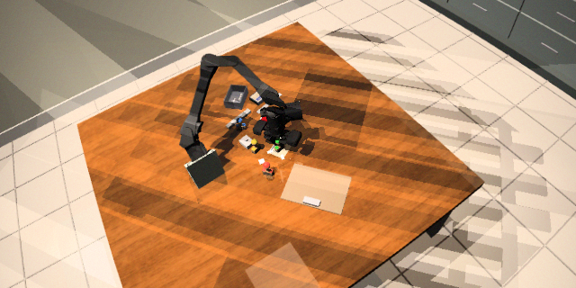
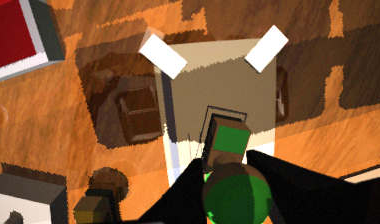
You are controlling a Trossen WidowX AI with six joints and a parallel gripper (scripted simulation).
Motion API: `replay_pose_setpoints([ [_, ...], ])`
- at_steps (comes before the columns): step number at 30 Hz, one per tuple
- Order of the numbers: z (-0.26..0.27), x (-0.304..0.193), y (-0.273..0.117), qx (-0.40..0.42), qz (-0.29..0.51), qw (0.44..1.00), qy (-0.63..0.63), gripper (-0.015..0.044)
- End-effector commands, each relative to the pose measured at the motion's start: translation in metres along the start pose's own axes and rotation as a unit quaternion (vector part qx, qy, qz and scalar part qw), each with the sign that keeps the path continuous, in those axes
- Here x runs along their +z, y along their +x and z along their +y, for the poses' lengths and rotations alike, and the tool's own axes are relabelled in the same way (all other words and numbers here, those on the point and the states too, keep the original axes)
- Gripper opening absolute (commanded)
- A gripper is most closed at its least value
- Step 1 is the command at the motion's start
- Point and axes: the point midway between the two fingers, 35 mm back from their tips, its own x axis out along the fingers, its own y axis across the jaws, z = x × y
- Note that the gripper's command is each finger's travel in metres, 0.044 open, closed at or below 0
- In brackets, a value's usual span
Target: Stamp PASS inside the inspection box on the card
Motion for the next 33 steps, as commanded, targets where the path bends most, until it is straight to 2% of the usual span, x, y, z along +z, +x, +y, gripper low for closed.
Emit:
replay_pose_setpoints([
  [1,0.000,0.001,0.001,0.001,-0.002,1.000,-0.001,0.0000],
  [33,-0.001,0.002,-0.023,-0.001,-0.001,1.000,-0.001,0.0000],
])
